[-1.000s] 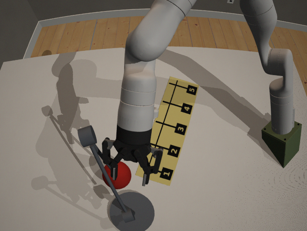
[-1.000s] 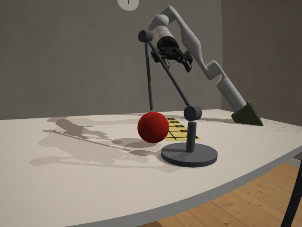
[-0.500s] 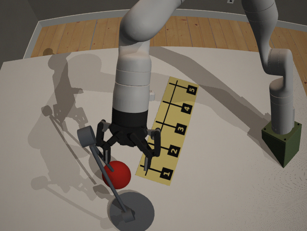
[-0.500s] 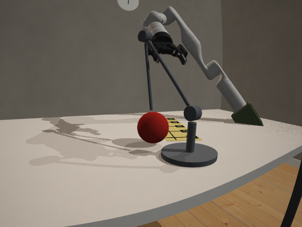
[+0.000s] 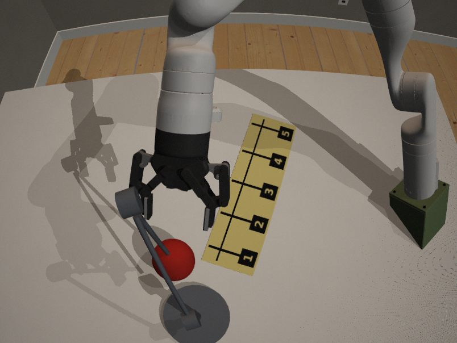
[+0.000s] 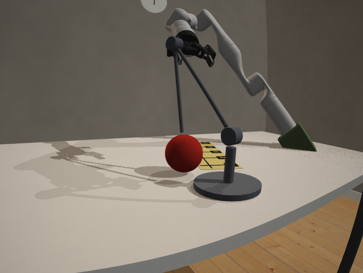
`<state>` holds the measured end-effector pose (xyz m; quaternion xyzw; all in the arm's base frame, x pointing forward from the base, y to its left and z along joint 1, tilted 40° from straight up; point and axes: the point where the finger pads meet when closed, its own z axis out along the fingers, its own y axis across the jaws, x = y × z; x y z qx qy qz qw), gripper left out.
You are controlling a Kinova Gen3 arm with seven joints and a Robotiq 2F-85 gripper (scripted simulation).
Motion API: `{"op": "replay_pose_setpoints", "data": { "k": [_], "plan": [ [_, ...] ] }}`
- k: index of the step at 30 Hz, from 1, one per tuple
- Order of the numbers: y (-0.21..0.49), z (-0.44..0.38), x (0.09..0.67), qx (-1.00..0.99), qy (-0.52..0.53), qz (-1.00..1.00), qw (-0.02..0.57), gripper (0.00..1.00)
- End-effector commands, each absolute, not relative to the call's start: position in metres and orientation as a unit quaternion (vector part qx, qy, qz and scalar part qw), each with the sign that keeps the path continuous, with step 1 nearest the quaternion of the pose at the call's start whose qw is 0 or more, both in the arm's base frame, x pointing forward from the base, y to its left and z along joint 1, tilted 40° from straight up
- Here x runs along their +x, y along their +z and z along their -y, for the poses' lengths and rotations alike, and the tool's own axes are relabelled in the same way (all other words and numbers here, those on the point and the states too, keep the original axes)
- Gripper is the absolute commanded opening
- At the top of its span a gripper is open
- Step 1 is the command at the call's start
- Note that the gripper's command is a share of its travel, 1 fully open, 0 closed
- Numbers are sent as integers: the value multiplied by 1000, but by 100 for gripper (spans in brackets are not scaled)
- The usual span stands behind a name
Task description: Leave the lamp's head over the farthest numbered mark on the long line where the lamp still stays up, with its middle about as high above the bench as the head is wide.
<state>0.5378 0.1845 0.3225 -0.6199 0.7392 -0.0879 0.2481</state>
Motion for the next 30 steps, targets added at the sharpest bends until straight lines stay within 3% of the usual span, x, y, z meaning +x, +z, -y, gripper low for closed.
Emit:
{"op": "replay_pose_setpoints", "data": {
  "k": [1, 30],
  "plan": [
    [330, -186, 538, -620, -88, -738, 251, 100],
    [337, -166, 550, -649, -65, -722, 231, 100]
  ]
}}
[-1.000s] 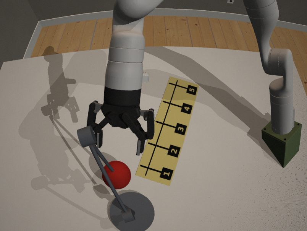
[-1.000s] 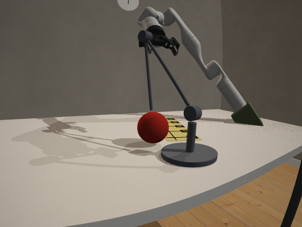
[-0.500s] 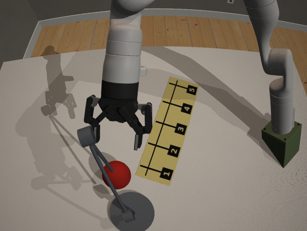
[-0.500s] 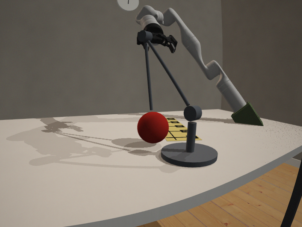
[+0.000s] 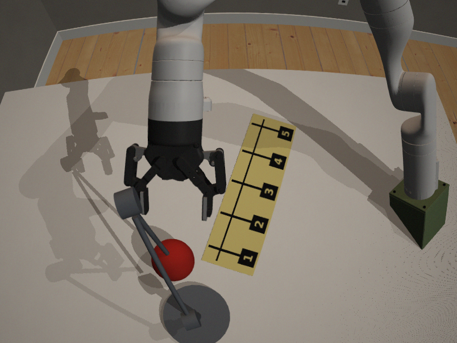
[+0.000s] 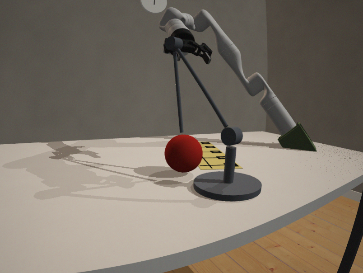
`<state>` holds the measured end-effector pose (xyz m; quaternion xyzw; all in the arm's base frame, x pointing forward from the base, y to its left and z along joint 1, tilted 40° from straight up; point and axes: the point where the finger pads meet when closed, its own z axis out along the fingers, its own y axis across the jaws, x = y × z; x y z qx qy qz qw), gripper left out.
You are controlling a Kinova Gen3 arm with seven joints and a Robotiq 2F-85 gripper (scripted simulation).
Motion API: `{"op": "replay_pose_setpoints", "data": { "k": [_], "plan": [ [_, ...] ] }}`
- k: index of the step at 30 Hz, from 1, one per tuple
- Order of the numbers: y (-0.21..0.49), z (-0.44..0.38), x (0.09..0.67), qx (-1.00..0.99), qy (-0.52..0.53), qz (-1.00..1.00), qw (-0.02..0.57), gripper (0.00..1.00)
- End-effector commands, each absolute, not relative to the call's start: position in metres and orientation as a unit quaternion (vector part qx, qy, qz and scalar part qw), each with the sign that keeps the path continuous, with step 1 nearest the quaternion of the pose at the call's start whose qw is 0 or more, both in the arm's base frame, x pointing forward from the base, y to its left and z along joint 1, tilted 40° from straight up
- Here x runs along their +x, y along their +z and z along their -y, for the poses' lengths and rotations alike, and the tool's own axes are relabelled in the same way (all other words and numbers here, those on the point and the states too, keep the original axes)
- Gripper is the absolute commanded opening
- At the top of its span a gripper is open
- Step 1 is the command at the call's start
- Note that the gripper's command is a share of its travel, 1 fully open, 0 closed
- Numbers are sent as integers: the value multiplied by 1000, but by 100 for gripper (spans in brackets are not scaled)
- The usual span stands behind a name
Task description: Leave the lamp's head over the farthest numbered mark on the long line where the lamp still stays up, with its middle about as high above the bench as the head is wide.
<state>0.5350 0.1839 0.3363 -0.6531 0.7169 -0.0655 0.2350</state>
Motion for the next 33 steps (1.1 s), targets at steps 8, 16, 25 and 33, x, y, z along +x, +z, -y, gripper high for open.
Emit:
{"op": "replay_pose_setpoints", "data": {
  "k": [8, 16, 25, 33],
  "plan": [
    [338, -138, 570, -691, -29, -693, 203, 100],
    [340, -123, 586, -723, -2, -666, 184, 100],
    [343, -106, 609, -768, 38, -620, 156, 100],
    [343, -96, 614, -776, 48, -612, 148, 100]
  ]
}}
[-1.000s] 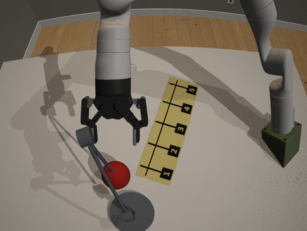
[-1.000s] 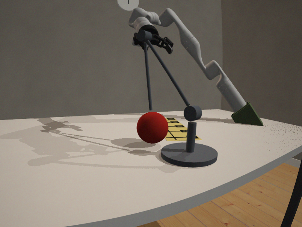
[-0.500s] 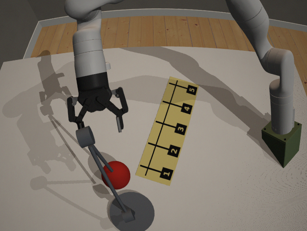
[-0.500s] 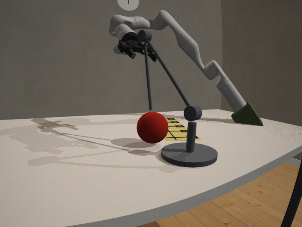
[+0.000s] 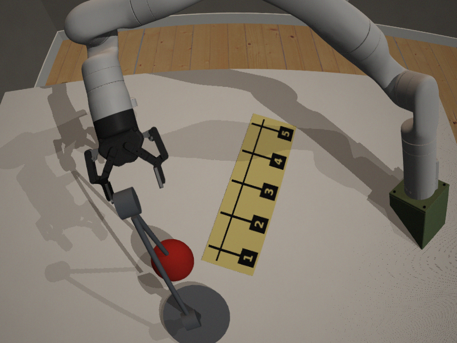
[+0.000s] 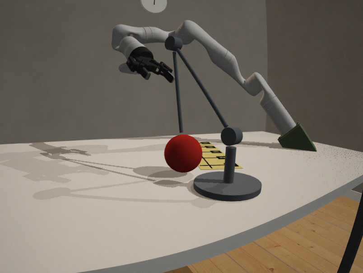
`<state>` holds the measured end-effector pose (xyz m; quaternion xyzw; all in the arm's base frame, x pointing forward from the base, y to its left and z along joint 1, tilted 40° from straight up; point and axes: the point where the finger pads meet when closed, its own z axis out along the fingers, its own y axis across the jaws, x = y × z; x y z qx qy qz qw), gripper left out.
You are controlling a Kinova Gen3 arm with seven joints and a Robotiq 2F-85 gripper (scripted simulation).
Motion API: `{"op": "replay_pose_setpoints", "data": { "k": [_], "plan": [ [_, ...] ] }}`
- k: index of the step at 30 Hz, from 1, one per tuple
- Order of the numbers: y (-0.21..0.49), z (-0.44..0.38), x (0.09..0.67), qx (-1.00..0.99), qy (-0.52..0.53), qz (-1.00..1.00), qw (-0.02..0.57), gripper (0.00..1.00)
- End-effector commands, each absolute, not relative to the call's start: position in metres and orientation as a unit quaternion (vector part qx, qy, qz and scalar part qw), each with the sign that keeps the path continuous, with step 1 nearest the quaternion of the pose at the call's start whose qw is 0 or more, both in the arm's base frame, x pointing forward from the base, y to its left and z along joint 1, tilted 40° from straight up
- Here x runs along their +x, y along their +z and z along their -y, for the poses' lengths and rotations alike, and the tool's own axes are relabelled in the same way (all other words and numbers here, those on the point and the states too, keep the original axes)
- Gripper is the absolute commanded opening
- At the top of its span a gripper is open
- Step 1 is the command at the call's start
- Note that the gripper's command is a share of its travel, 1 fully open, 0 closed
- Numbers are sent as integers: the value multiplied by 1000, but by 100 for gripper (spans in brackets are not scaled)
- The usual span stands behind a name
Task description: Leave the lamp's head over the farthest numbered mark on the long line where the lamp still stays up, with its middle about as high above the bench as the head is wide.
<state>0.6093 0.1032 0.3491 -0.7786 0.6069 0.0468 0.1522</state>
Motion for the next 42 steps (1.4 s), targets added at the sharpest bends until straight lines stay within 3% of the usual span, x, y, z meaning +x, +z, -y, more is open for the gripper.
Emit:
{"op": "replay_pose_setpoints", "data": {
  "k": [1, 42],
  "plan": [
    [342, -94, 614, -775, 48, -612, 147, 100],
    [273, -97, 621, -771, 48, -619, 142, 100]
  ]
}}
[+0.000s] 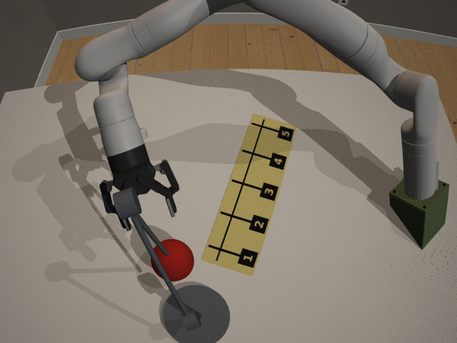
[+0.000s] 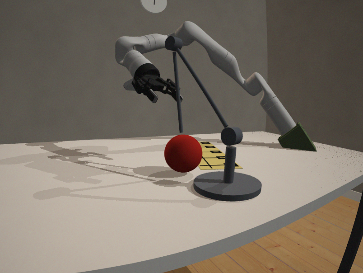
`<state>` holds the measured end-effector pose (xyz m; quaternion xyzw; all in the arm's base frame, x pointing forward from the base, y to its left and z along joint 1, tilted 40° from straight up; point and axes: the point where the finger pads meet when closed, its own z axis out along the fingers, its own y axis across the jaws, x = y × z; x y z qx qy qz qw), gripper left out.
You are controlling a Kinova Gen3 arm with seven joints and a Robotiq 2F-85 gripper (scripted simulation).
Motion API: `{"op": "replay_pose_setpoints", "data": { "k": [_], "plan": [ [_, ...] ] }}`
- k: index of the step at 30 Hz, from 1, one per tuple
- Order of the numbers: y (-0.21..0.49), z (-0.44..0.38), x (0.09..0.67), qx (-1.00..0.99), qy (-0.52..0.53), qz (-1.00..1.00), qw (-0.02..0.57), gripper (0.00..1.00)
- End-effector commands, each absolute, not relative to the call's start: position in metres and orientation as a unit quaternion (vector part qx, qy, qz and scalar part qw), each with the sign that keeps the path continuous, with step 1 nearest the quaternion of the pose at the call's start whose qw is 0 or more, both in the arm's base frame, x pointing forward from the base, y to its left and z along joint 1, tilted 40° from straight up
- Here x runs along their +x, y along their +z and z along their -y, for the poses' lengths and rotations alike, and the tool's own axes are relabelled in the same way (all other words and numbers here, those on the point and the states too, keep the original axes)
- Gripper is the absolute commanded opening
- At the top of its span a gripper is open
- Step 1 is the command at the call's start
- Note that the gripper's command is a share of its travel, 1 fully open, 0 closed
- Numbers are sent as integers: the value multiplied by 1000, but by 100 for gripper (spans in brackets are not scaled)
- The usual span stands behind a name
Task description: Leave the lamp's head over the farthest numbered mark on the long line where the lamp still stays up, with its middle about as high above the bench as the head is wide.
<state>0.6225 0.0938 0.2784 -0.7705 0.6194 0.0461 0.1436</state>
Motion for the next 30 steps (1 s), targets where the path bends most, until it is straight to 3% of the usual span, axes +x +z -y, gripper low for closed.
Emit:
{"op": "replay_pose_setpoints", "data": {
  "k": [1, 30],
  "plan": [
    [271, -98, 622, -771, 48, -619, 142, 100],
    [228, -110, 626, -771, 48, -619, 142, 100]
  ]
}}
